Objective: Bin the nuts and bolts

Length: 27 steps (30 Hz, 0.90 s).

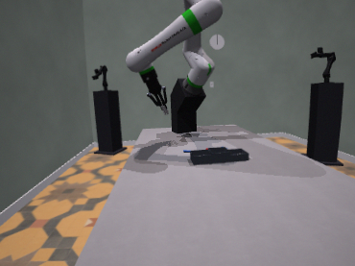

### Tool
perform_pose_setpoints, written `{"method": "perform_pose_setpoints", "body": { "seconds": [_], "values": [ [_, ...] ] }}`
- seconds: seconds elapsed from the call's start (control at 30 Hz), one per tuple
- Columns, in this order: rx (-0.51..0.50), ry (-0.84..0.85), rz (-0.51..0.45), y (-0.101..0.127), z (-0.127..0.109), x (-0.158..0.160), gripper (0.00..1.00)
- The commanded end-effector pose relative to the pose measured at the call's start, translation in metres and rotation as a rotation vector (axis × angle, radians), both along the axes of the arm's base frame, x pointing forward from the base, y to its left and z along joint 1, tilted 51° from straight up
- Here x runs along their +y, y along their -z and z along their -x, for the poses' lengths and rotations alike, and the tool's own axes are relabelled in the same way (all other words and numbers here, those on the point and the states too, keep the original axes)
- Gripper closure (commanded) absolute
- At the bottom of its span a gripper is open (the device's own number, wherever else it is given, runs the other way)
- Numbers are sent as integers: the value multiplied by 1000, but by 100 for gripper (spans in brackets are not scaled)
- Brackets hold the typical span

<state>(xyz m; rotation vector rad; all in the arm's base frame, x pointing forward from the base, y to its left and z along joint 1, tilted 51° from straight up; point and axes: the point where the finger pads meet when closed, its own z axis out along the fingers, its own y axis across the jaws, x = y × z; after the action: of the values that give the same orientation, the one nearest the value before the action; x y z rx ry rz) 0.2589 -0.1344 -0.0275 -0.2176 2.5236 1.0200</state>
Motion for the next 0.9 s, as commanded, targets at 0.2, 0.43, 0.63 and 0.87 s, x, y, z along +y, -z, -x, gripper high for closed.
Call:
{"method": "perform_pose_setpoints", "body": {
  "seconds": [0.2, 0.43, 0.63, 0.87],
  "values": [
    [-199, -285, 227, -17, -19, 4, 95],
    [-305, -437, 335, -29, -32, 9, 95],
    [-453, -646, 475, -45, -47, 15, 95],
    [-609, -862, 611, -68, -67, 26, 95]
  ]
}}
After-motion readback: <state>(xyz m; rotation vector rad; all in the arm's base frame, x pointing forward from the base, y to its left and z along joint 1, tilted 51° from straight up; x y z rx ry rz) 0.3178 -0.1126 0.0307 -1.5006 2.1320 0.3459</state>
